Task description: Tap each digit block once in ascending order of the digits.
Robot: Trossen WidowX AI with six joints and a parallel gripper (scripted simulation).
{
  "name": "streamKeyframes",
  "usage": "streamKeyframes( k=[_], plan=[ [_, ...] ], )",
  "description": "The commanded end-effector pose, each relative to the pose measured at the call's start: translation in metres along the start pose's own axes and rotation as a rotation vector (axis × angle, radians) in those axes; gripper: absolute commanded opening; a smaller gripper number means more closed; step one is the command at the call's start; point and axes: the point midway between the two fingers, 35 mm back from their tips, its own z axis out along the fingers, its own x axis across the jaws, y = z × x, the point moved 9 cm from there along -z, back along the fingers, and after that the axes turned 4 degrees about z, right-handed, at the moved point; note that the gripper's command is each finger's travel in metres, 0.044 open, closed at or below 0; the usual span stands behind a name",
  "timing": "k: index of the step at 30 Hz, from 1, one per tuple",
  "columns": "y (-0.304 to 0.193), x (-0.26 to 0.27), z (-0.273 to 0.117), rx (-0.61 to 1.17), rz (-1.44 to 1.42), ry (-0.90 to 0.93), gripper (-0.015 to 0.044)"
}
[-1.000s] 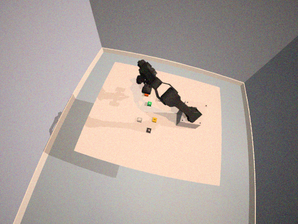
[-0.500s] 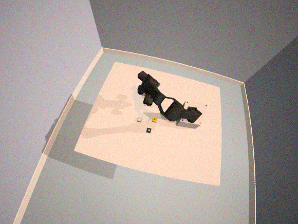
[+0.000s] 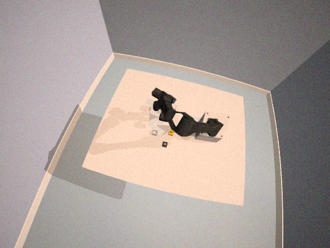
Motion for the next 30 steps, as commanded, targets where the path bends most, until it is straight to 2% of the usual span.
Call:
streamKeyframes(
  k=[1,18,22,27,30],
  plan=[
    [-0.002,0.0,0.009,0.007,0.008,0.008,0.002],
    [-0.003,0.0,0.025,0.007,0.008,0.009,0.002],
    [-0.002,-0.001,-0.003,0.006,0.008,0.007,0.002],
    [-0.002,-0.001,-0.008,0.007,0.008,0.007,0.002],
    [0.001,-0.002,-0.055,0.005,0.009,0.002,0.002]
  ],
)
